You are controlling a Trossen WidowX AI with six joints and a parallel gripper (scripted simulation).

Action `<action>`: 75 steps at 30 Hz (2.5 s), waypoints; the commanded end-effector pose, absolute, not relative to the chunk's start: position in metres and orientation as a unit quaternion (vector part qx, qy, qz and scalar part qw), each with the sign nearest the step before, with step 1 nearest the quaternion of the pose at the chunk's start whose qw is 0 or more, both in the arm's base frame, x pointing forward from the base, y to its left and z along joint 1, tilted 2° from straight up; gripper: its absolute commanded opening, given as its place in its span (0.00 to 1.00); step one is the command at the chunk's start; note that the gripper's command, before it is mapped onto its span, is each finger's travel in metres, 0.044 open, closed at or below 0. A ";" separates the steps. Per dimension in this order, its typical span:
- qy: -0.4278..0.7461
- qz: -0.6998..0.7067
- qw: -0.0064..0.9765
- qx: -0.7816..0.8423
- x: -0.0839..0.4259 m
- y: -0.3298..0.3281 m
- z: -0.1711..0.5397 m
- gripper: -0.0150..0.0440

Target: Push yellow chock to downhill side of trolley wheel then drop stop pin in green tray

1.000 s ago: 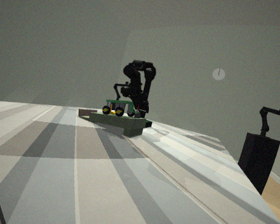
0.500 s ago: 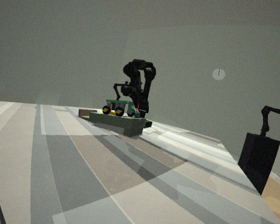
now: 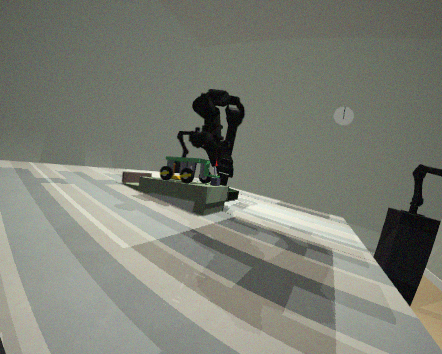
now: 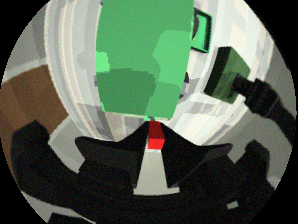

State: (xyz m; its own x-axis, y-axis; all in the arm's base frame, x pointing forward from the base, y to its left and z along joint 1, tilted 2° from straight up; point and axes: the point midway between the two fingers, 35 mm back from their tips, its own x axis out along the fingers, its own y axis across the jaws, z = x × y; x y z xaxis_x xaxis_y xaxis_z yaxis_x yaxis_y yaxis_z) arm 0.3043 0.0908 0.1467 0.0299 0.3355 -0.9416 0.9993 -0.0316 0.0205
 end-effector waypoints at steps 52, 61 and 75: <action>0.566 -0.404 0.407 0.592 0.306 0.118 0.180 0.25; 0.567 -0.405 0.406 0.592 0.281 0.118 0.177 0.25; 0.568 -0.406 0.404 0.591 0.232 0.122 0.175 0.25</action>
